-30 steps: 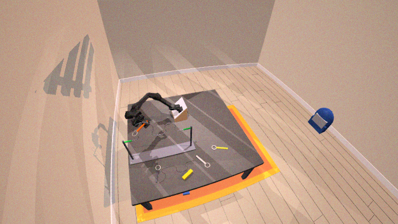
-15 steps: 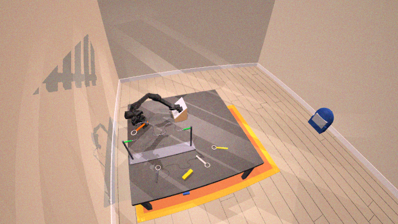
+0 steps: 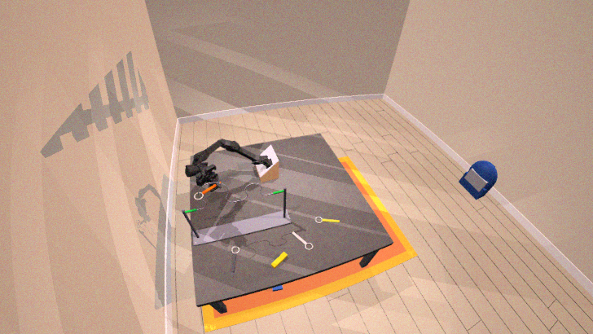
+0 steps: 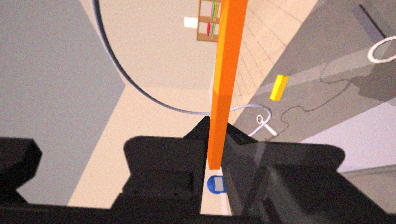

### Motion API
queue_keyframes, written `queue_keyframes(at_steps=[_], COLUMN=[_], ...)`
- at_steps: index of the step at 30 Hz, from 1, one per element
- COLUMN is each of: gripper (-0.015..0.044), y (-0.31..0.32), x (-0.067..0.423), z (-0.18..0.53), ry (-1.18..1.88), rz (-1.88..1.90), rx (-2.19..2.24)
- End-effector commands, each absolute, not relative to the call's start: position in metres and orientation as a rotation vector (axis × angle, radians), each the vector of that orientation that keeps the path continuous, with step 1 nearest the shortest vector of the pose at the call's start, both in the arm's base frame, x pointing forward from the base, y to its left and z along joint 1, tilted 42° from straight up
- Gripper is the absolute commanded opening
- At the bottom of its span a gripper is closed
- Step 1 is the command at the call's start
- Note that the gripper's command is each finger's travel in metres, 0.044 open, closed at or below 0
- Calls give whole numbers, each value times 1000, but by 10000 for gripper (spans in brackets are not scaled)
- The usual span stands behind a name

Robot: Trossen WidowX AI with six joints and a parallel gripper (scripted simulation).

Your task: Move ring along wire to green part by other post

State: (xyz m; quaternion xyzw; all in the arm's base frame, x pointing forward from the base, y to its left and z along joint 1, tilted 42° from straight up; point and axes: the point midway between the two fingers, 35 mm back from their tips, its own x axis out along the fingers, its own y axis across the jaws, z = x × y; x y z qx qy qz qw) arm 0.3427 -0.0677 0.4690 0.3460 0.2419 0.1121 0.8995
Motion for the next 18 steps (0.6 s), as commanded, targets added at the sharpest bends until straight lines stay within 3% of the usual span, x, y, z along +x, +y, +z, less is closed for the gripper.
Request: queue_keyframes(at_steps=[1,18], gripper=[-150,-150], y=[-67,-72], x=[343,344], z=[470,466], ry=[499,497], rz=[220,146], rx=[661,455])
